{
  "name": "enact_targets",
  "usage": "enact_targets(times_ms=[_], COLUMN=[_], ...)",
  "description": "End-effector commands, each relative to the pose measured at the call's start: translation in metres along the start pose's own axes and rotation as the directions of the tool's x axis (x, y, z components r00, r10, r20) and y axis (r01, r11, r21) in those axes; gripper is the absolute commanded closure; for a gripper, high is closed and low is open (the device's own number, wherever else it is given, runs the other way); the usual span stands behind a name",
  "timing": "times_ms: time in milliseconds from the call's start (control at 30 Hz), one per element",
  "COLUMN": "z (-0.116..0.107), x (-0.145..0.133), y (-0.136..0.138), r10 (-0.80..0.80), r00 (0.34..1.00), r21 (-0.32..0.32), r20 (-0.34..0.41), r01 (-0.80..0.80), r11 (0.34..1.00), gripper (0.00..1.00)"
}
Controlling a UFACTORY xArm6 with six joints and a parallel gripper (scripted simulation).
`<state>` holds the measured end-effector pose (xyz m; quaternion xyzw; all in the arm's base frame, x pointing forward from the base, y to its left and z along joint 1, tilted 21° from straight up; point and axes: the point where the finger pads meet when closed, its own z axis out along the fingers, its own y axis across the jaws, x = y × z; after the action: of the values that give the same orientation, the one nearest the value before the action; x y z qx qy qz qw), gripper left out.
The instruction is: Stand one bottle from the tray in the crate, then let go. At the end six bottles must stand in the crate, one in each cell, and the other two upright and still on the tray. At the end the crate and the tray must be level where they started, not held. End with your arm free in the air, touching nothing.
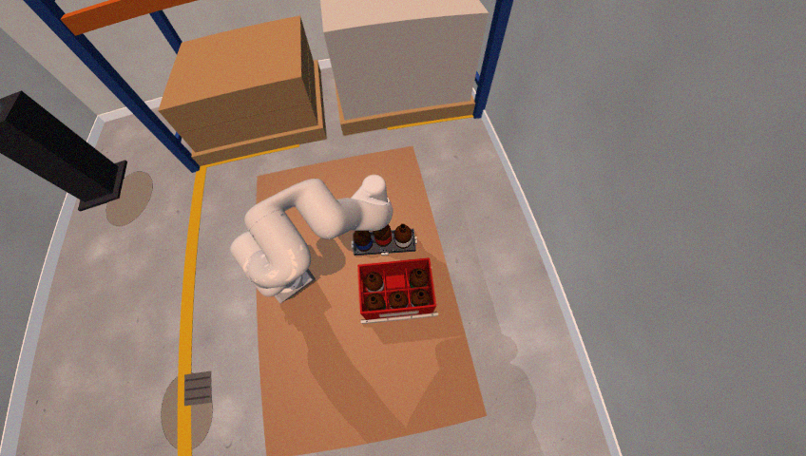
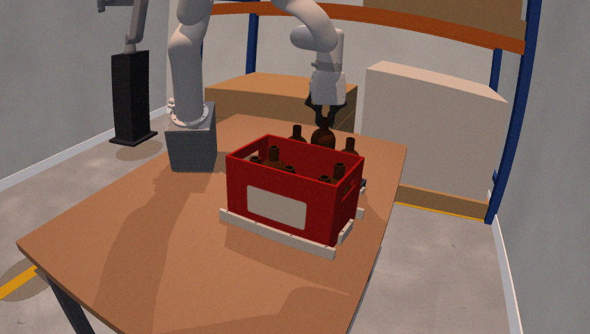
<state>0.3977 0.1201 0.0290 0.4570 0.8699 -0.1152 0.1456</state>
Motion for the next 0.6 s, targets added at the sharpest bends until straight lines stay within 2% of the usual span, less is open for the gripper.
enact_targets(times_ms=[0, 567], z=[-0.004, -0.021], x=[0.000, 0.000], y=[0.002, 0.002], r10=[0.001, 0.001], r00=[1.000, 1.000], r21=[-0.004, -0.004], r20=[0.000, 0.000], r01=[-0.001, -0.001], r11=[1.000, 1.000], gripper=[1.00, 1.00])
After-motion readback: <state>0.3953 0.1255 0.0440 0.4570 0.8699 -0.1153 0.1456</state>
